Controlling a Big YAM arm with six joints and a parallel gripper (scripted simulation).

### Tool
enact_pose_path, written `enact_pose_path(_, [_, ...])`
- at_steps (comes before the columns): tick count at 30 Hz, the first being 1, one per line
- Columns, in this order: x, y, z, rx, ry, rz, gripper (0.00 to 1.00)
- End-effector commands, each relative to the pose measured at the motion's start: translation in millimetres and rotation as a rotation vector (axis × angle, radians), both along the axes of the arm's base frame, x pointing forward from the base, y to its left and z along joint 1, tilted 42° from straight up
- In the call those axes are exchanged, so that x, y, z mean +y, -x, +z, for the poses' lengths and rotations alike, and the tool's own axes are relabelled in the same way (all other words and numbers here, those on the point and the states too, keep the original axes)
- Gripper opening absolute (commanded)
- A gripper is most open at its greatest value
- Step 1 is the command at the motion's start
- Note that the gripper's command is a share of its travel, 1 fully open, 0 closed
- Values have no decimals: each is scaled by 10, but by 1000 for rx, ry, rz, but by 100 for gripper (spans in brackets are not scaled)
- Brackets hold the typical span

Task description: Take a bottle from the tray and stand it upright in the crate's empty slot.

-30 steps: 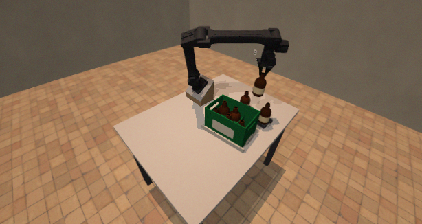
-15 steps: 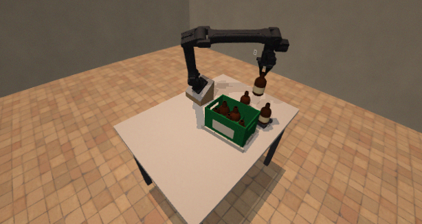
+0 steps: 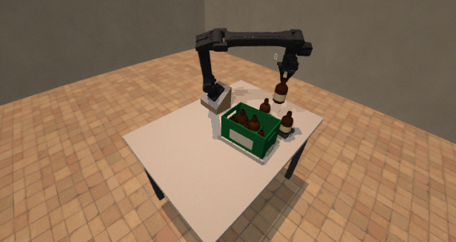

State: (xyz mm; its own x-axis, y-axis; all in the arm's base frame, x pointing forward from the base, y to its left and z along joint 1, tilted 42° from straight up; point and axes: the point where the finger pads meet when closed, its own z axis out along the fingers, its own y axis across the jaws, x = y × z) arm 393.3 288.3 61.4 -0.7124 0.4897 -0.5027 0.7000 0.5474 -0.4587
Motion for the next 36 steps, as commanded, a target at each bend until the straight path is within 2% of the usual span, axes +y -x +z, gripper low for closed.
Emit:
enact_pose_path(1, [219, -99, 154, -41, -38, 5, 0])
enact_pose_path(36, [222, -128, 164, -57, -55, 3, 0])
